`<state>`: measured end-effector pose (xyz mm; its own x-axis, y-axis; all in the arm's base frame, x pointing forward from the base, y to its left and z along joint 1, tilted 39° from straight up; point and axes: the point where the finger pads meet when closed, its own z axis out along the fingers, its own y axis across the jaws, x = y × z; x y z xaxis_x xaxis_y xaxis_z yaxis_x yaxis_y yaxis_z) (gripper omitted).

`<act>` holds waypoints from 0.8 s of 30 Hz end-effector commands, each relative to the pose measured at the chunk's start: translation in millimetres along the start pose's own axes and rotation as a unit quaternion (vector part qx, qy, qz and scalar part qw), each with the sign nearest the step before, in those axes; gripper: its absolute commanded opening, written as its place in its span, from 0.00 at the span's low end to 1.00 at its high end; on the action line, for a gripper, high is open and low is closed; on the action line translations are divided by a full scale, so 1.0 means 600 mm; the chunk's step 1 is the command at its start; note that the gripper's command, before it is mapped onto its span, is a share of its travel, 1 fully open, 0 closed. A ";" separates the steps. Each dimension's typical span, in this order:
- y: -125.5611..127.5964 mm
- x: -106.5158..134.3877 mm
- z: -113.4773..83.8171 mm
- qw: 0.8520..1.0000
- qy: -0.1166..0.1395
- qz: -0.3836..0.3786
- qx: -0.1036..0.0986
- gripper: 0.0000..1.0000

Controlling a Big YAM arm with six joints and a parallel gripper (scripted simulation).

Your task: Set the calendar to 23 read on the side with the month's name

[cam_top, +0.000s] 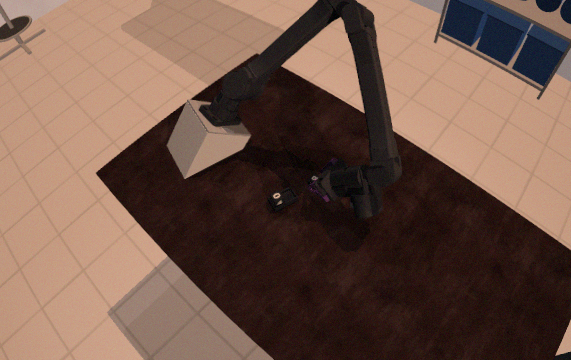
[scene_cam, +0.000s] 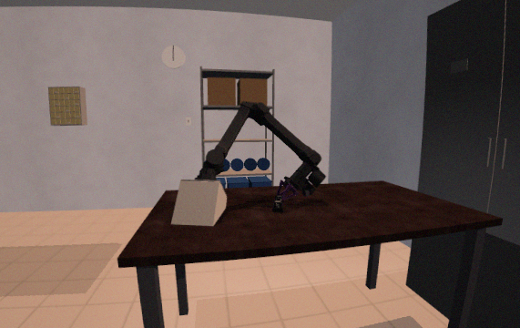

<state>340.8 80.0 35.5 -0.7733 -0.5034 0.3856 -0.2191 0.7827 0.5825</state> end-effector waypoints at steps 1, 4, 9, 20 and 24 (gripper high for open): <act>0.001 0.016 -0.031 1.000 -0.015 -0.002 0.002 0.65; 0.001 0.021 -0.039 1.000 -0.016 -0.002 0.003 0.65; 0.001 0.036 -0.069 1.000 -0.023 -0.005 0.007 0.65; 0.018 0.061 -0.096 1.000 -0.015 -0.019 0.016 0.65; 0.001 0.078 -0.110 1.000 -0.024 -0.005 0.009 0.65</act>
<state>332.2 43.9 81.3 -0.7721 -0.5024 0.3892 -0.2161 0.7834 0.5827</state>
